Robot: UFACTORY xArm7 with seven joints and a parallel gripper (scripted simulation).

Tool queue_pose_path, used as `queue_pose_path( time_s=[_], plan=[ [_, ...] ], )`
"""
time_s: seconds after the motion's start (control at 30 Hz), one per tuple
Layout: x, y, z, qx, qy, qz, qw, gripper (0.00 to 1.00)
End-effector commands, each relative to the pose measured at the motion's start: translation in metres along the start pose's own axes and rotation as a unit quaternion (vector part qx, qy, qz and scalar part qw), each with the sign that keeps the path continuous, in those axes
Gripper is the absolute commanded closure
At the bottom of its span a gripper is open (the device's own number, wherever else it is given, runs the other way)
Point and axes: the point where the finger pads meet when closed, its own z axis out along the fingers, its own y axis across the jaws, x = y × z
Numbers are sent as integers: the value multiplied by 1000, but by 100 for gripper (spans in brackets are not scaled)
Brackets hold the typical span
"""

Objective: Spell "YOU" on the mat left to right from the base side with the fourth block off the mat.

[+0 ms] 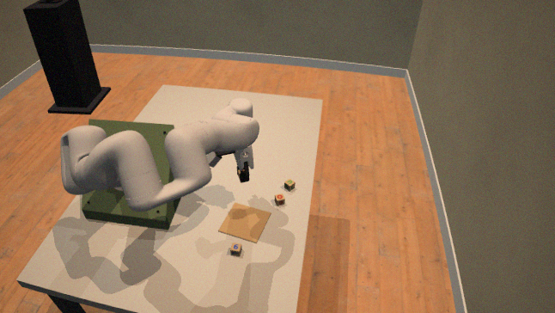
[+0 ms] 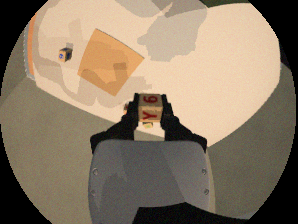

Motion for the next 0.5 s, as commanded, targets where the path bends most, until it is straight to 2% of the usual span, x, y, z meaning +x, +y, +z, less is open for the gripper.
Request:
queue_pose_path(
  time_s=[0.0,0.03,0.23,0.47],
  plan=[
    [-1,-4,-2,-3,0,-42,999,73],
    [-1,-9,-3,-3,0,-80,997,73],
    [0,-18,-3,-3,-1,-153,988,73],
    [1,-30,-3,-1,-1,-248,969,73]
  ],
)
